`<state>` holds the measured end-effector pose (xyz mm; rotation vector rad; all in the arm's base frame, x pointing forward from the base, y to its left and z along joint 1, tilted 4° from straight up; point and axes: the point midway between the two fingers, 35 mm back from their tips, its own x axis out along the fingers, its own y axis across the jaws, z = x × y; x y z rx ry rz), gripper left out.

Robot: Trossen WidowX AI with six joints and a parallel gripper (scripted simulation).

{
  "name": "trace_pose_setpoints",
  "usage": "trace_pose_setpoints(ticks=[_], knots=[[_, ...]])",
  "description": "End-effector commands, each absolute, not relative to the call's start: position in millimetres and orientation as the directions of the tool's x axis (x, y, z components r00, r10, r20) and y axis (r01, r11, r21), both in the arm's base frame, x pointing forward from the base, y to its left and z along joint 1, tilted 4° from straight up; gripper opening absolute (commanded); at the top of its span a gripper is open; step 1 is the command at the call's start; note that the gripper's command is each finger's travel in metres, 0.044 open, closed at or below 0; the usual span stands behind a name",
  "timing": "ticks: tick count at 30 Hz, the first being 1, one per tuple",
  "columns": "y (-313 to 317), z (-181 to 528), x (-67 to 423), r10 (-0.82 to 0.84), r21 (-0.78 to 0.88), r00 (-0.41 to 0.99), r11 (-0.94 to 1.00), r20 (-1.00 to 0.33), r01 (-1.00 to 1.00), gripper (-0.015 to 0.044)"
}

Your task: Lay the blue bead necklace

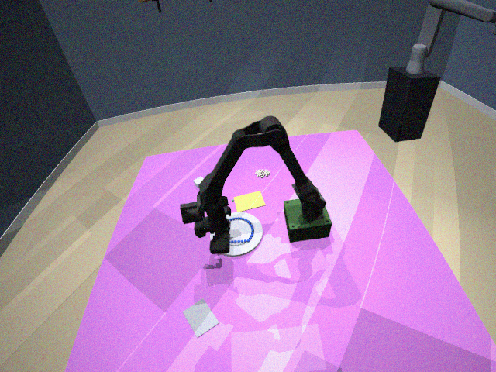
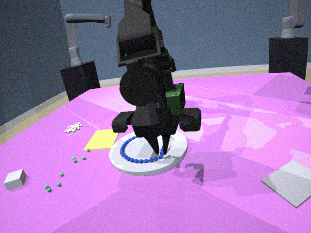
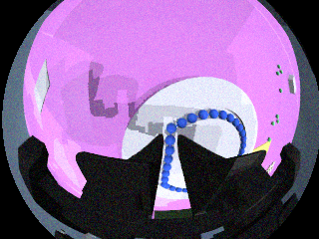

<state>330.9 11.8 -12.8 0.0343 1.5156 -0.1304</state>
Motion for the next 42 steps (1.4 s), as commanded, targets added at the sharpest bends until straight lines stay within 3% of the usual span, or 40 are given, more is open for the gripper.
trace_pose_setpoints(ticks=[1, 42], knots=[[11.8, -12.4, 331.2, -0.064, -0.058, 0.051, 0.993, -0.997, 0.107, 0.0000], [18.7, -14.3, 331.7, -0.068, -0.063, 0.046, 0.993, -0.997, 0.102, 0.0000]])
